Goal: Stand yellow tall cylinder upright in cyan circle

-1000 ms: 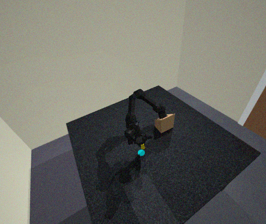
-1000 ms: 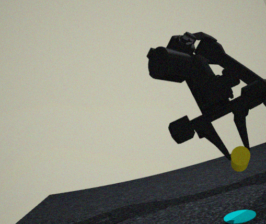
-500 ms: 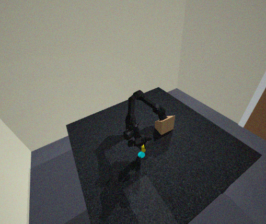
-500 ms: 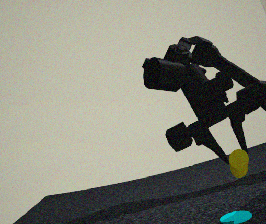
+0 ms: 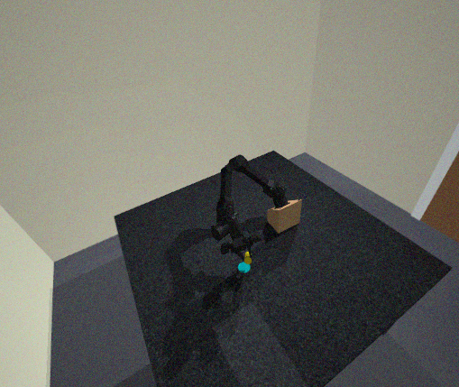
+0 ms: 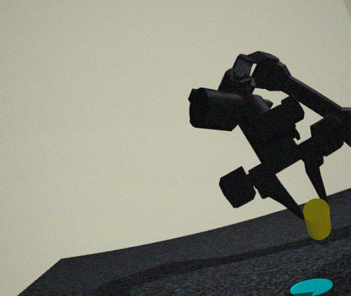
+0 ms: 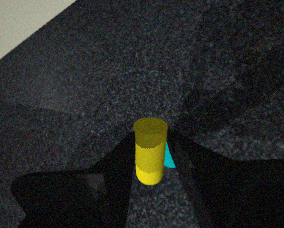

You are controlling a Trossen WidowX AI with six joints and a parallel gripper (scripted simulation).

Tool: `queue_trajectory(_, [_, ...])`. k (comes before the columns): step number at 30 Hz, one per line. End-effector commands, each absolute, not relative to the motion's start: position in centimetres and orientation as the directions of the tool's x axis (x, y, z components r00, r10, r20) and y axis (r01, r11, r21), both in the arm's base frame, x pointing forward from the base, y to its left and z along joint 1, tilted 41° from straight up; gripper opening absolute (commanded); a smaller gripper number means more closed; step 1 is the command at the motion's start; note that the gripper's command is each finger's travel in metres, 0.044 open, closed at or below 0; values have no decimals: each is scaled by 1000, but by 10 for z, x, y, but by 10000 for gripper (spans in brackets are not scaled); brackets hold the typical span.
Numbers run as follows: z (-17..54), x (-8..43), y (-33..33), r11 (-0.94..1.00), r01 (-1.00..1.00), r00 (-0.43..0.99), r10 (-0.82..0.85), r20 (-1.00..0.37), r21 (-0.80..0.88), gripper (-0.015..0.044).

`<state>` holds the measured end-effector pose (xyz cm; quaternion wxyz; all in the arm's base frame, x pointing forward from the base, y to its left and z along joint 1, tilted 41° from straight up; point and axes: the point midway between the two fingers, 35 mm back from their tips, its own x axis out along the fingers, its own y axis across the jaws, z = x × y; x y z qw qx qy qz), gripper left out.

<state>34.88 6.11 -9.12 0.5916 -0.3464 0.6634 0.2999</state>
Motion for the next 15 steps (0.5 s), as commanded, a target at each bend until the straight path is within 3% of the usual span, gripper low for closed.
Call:
queue_trajectory(1, [-91, 347, 60, 578, -816, -53, -74, -996, 0, 105])
queue_trajectory(15, [-92, 348, 59, 572, -820, -6, 22, -1000, 17, 105])
